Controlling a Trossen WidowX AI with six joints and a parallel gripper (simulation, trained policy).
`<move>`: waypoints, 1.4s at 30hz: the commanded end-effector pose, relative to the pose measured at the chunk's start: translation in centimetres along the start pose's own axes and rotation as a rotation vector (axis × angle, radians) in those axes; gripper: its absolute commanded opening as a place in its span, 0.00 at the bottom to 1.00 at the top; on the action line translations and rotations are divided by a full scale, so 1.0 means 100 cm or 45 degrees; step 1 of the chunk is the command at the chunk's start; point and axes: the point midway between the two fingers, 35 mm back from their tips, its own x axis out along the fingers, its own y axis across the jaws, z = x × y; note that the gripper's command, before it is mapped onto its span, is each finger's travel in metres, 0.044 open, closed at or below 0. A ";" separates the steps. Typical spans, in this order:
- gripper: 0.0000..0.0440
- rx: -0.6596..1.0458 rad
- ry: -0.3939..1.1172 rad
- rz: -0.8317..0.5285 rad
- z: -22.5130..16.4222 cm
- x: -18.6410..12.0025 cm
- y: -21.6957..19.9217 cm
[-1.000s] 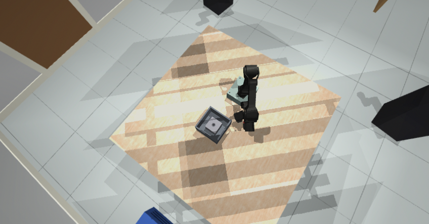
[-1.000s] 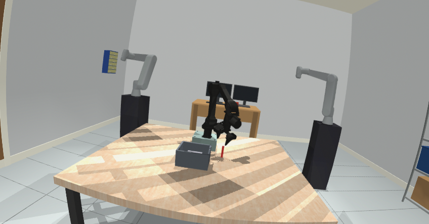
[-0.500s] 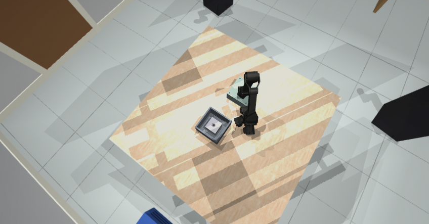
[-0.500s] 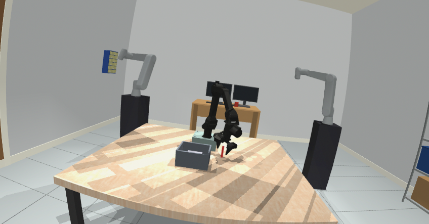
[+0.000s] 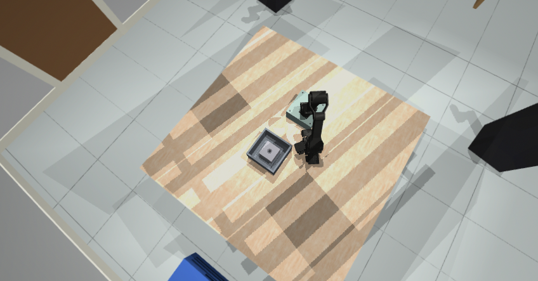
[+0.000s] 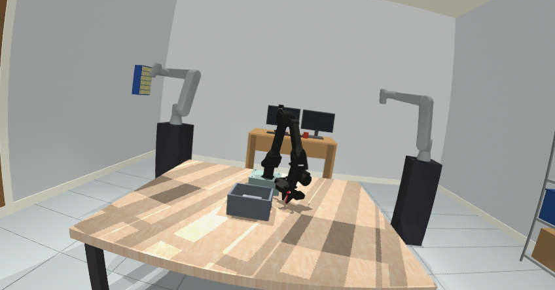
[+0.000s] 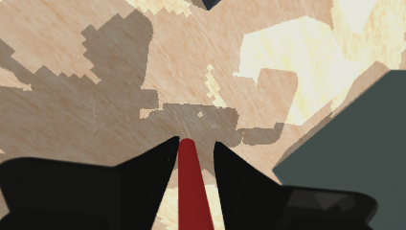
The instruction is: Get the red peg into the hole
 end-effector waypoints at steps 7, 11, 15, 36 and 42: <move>0.00 0.004 -0.021 -0.069 0.004 -0.002 0.001; 0.00 -0.001 -0.054 -0.045 0.009 -0.016 0.008; 0.00 0.002 -0.084 -0.022 0.015 -0.031 0.013; 0.00 0.163 -0.230 0.051 0.068 -0.117 0.018; 0.00 0.263 -0.262 0.065 0.095 -0.128 0.016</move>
